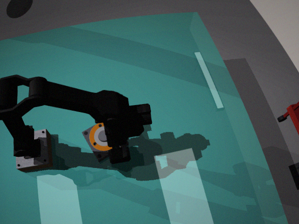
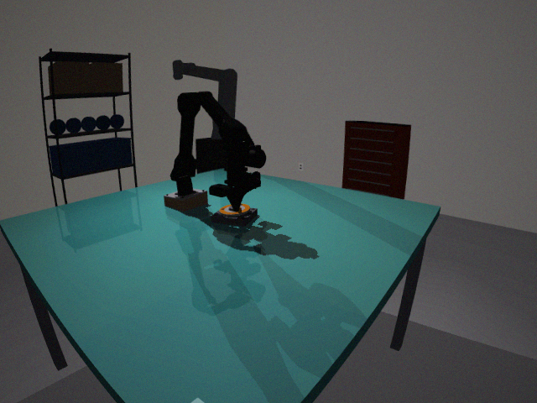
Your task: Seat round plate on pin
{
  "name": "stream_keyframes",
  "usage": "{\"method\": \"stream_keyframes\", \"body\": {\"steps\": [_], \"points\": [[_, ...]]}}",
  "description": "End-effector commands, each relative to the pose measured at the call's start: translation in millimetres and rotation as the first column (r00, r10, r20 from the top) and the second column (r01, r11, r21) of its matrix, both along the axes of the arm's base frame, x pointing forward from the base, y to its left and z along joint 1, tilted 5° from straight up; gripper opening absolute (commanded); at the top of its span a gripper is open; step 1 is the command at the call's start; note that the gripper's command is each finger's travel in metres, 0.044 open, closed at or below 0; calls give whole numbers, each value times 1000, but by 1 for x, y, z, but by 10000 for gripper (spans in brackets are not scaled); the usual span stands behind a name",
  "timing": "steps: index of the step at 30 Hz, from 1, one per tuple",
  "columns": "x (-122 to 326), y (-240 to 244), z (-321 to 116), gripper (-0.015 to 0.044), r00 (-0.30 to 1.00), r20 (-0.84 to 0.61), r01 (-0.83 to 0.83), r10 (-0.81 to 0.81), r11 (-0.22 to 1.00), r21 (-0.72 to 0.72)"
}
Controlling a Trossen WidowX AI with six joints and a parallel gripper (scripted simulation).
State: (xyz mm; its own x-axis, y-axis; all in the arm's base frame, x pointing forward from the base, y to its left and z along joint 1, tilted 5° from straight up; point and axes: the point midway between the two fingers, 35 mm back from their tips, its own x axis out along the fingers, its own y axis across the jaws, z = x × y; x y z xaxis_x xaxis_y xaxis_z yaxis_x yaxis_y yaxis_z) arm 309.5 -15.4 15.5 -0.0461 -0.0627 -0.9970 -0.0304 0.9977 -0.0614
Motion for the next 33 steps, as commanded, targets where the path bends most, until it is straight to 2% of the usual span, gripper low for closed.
{"method": "stream_keyframes", "body": {"steps": [1, 33], "points": [[5, 8, 1, 0, 1000, 5, -2, 2, 1000, 7], [11, 38, 3, 0, 1000, 5, -2, 2, 1000, 9]]}}
